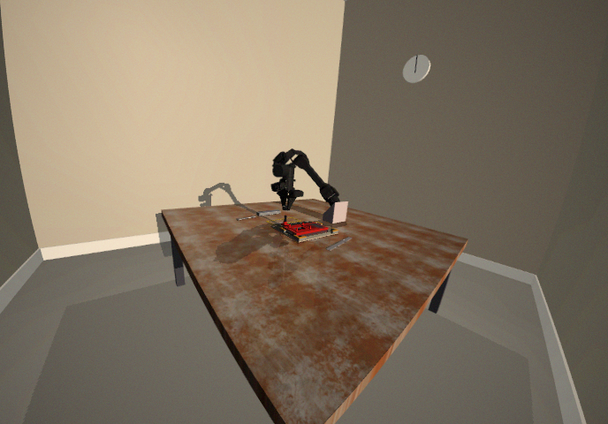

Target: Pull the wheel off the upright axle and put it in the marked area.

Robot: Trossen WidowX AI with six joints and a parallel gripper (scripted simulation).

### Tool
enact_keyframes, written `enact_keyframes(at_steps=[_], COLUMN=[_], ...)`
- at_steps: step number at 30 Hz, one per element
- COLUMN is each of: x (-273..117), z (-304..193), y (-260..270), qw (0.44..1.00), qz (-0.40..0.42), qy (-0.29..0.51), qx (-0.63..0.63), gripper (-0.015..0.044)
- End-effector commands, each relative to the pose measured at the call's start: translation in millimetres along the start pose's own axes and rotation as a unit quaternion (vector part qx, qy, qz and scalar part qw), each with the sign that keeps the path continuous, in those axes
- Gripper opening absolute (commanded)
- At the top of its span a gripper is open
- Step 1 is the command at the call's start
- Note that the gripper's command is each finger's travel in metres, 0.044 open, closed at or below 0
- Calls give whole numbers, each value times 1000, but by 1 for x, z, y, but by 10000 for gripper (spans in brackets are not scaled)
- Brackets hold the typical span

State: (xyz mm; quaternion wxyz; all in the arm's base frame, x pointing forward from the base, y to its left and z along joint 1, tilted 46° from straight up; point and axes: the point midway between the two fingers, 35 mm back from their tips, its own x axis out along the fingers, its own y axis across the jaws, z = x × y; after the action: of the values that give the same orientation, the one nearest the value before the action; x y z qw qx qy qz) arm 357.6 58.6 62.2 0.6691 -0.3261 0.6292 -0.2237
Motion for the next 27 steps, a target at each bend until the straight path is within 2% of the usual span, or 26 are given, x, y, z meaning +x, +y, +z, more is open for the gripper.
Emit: enact_keyframes(at_steps=[1, 27], x=[0, -8], z=[0, -47], y=[-1, -75], qw=[1000, 1000], qz=[0, 2], qy=[0, -1], qx=[0, 1], gripper=[0, 0])
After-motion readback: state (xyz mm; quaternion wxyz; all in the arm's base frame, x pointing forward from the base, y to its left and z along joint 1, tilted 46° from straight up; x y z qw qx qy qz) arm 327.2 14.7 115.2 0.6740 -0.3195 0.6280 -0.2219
